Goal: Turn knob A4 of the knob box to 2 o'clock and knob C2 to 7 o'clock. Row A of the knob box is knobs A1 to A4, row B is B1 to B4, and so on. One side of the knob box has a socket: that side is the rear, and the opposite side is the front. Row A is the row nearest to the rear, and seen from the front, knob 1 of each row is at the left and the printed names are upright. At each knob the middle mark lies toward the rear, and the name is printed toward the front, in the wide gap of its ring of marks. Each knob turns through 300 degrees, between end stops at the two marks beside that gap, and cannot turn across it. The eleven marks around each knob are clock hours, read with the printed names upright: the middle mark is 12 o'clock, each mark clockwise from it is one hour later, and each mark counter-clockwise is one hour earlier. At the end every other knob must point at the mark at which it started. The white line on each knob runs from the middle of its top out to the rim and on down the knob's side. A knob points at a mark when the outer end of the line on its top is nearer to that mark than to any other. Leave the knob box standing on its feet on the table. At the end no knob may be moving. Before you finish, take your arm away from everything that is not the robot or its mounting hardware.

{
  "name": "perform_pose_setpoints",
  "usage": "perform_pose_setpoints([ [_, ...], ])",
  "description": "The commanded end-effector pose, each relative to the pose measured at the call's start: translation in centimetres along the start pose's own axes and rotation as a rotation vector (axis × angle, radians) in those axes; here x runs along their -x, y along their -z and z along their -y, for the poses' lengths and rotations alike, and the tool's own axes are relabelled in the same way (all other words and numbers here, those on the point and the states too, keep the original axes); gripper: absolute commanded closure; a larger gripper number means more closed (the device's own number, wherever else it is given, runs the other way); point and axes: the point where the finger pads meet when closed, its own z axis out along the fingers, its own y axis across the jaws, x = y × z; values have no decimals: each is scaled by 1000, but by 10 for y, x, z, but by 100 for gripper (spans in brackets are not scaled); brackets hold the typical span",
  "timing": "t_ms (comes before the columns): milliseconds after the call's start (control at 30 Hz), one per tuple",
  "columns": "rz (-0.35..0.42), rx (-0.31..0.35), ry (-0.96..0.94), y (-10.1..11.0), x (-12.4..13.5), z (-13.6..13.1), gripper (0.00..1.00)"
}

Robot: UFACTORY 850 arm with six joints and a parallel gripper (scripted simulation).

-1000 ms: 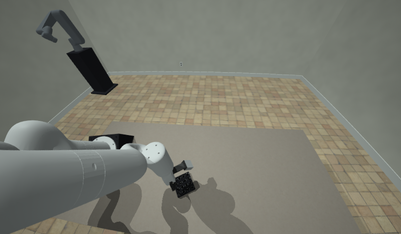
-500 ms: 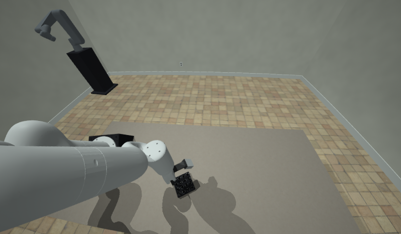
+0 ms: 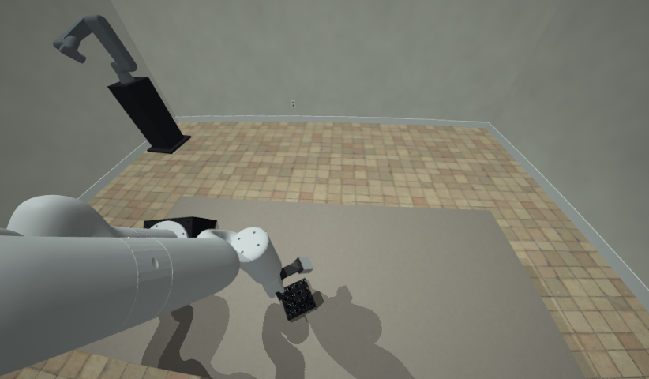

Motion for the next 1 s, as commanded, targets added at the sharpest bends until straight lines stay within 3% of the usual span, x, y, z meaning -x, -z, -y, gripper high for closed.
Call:
perform_pose_setpoints([
  [0, -1, 1, 0, 0, -1, 0, 81],
  [967, -1, 1, 0, -13, -1, 0, 81],
])
